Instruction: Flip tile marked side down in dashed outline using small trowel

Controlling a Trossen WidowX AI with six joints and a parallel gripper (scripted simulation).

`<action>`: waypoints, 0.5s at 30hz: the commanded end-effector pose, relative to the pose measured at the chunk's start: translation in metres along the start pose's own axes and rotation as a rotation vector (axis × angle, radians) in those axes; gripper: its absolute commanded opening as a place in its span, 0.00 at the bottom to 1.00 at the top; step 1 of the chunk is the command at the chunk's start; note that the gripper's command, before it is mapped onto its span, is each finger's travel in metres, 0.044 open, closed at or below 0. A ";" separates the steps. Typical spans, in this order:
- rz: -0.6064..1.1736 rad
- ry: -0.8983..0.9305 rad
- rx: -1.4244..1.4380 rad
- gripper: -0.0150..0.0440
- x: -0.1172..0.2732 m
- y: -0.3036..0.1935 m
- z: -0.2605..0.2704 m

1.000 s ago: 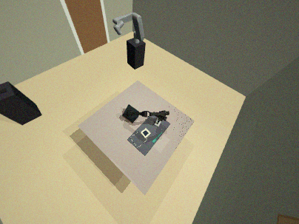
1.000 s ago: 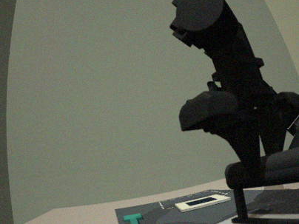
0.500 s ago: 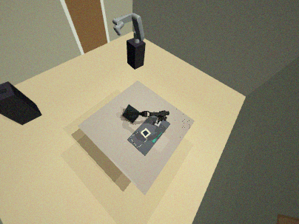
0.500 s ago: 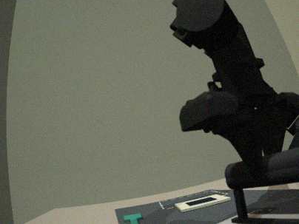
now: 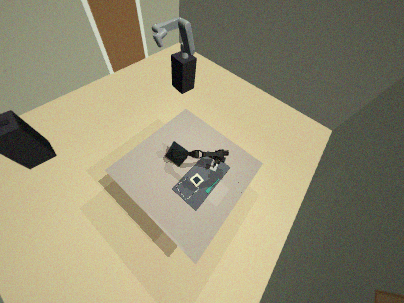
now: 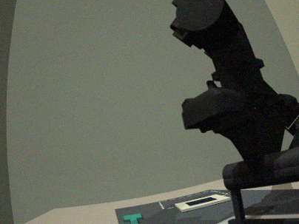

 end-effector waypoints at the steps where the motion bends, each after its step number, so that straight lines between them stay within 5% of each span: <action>1: -0.007 -0.004 0.059 0.47 -0.002 -0.001 0.000; 5: -0.007 -0.004 0.059 0.47 -0.002 -0.001 0.000; 10: -0.007 -0.004 0.059 0.70 -0.002 -0.001 0.000; 15: -0.007 -0.004 0.059 0.71 -0.002 -0.001 0.000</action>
Point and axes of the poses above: the point midway between the two fingers, 35 mm back from their tips, its own x axis back along the fingers, its own z axis across the jaws, y = z × x, the point moved 10 cm from there along x, back along the fingers, and after that the axes turned 13 degrees about x, right-handed, at the moved point
